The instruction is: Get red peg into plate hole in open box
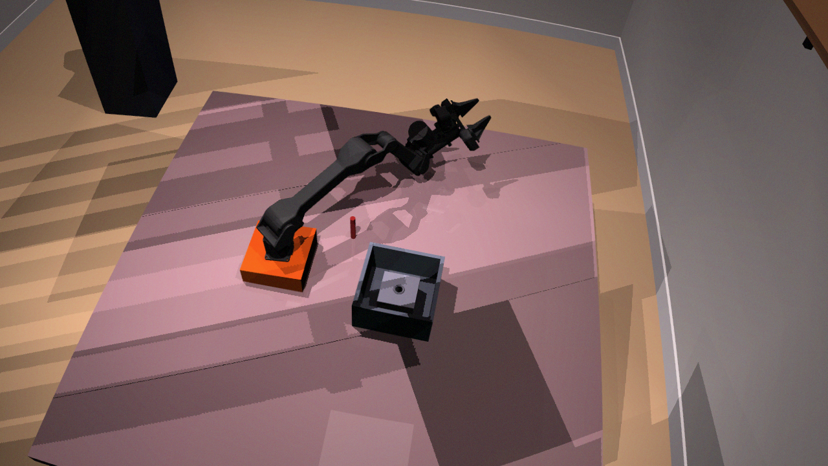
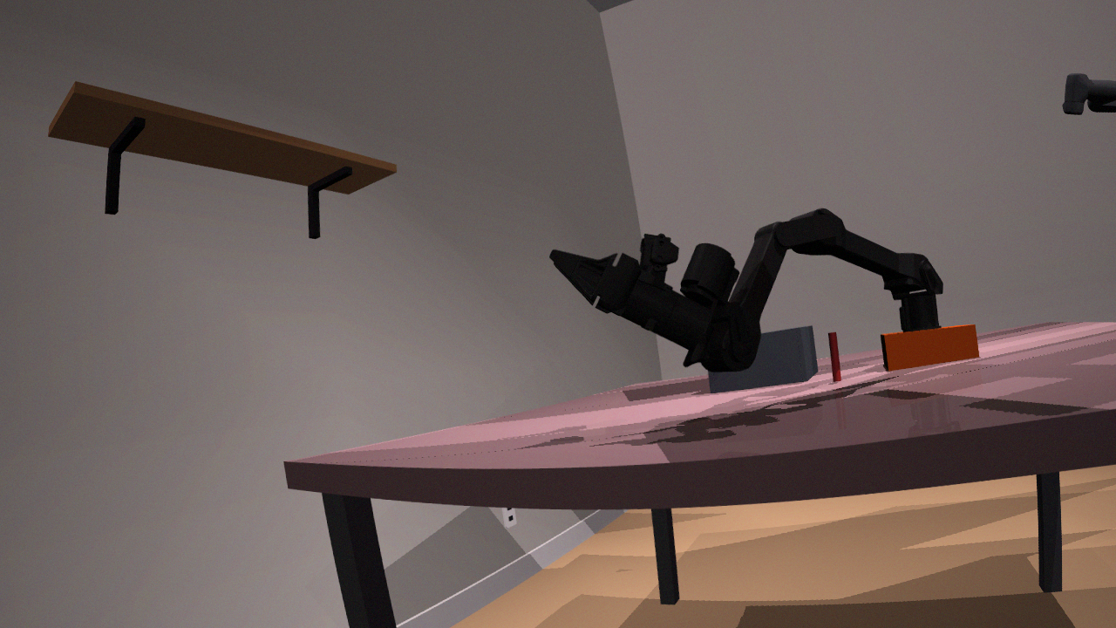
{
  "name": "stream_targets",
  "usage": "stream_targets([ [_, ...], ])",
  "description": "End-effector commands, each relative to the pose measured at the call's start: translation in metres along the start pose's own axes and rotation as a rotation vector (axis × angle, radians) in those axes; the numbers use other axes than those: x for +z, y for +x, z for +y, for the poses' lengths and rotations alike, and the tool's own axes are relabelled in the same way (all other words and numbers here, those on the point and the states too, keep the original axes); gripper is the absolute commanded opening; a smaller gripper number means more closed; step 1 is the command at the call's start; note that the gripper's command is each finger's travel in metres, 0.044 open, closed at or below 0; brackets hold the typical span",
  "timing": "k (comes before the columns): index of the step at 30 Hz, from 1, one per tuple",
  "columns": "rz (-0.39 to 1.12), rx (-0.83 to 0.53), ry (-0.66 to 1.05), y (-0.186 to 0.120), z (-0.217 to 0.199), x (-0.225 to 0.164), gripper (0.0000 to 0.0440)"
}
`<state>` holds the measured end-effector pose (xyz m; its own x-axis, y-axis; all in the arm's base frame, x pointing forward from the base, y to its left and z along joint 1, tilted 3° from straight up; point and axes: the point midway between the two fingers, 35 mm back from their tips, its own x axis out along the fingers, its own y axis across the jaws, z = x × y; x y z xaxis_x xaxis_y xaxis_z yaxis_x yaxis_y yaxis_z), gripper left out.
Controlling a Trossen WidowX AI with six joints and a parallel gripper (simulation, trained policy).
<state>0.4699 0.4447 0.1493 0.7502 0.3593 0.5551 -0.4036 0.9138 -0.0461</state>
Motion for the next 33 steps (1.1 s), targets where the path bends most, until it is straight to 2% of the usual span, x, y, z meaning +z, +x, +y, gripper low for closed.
stream_targets([
  [1,0.024,0.003,-0.002,0.003,0.000,-0.002,0.0420],
  [3,0.093,0.010,-0.005,0.008,-0.002,-0.010,0.0440],
  [11,0.371,0.005,0.021,0.026,-0.024,-0.033,0.0440],
  [18,0.613,-0.028,0.031,0.029,-0.051,-0.038,0.0440],
  [26,0.885,-0.091,0.029,0.016,-0.085,-0.019,0.0440],
  [33,1.115,-0.168,0.050,-0.011,-0.117,0.022,0.0440],
])
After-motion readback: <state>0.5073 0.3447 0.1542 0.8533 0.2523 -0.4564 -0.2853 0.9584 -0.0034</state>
